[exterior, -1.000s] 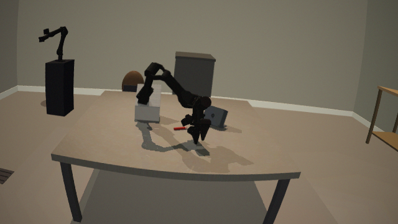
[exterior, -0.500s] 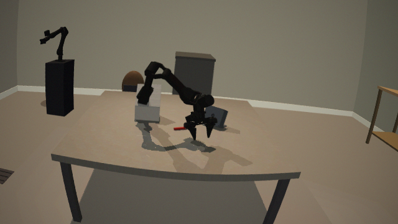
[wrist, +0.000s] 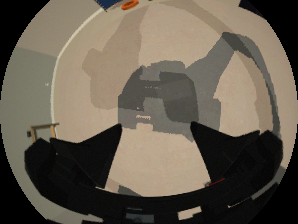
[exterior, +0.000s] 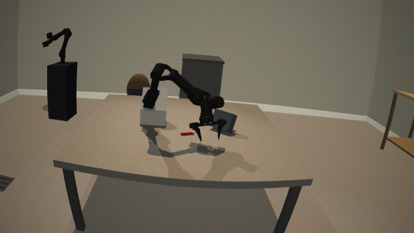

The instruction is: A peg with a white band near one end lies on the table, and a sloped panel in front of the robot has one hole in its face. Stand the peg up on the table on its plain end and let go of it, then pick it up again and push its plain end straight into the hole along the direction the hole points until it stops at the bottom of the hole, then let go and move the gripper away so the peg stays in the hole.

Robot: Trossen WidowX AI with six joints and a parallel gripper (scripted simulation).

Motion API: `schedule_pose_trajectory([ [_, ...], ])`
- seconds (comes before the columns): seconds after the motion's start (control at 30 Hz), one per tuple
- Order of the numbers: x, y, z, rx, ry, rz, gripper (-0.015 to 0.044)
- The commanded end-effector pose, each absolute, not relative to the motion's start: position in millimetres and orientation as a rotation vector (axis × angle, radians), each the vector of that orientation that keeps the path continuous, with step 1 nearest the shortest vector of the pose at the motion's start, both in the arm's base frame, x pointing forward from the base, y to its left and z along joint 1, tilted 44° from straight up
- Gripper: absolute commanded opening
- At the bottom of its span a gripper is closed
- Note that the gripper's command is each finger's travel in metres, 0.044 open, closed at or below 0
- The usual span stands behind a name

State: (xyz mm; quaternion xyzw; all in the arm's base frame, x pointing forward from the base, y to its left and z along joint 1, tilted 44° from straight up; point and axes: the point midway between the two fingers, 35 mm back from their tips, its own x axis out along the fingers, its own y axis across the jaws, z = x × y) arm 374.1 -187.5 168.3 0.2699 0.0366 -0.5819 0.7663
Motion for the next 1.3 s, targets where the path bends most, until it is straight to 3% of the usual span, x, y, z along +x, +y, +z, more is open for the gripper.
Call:
schedule_pose_trajectory([
  [0.0, 374, -177, 161, 0.493, 0.195, -1.234, 0.0440],
  [1.27, 329, -94, 105, -0.447, 1.110, -0.730, 0.0440],
])
